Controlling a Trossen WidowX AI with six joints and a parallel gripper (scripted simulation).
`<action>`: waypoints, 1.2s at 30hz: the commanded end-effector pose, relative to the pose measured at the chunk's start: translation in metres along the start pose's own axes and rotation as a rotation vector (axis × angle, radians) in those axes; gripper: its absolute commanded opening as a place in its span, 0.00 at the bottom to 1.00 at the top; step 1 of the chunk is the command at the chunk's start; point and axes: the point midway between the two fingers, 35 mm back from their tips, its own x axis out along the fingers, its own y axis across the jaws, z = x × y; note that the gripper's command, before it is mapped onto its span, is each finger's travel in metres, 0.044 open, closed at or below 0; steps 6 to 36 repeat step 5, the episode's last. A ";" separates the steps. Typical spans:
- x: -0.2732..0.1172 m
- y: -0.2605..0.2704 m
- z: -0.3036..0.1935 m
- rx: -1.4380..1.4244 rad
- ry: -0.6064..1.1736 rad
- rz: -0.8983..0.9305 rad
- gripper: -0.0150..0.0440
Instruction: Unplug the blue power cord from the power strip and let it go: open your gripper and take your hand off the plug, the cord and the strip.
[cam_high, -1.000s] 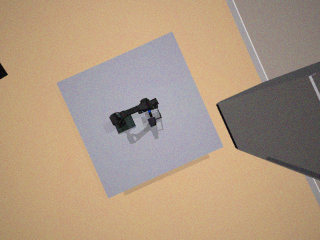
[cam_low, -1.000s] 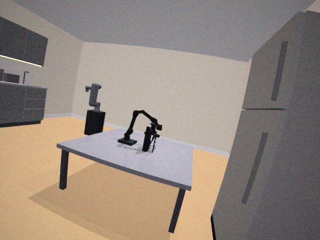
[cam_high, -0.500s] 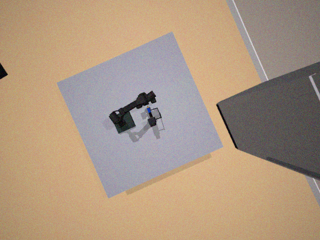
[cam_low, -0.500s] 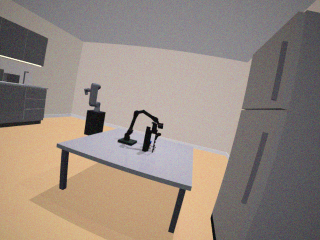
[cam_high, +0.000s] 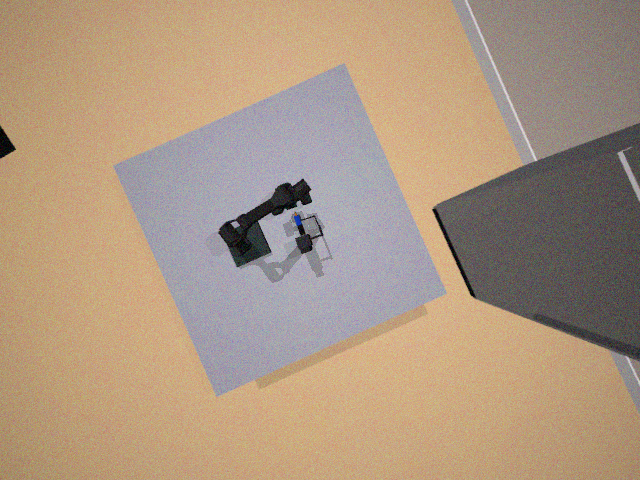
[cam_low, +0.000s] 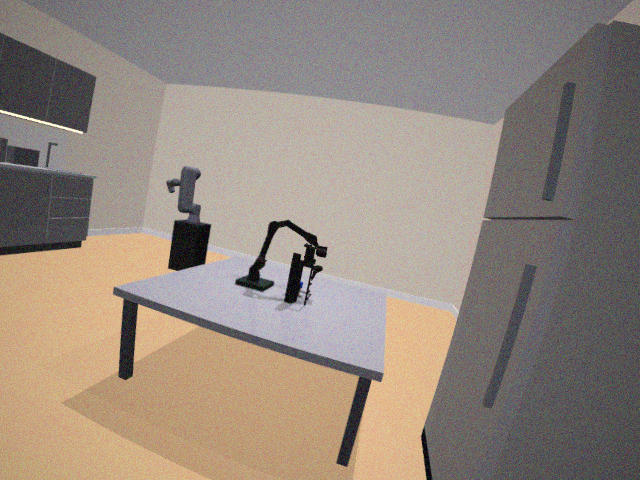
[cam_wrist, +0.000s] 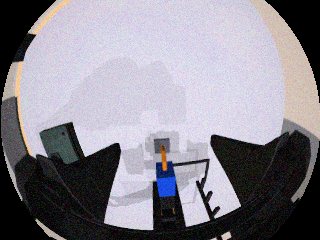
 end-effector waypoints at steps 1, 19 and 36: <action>0.001 0.000 0.000 0.005 0.000 0.004 1.00; 0.001 0.000 0.000 0.005 0.000 0.004 1.00; 0.001 0.000 0.000 0.005 0.000 0.004 1.00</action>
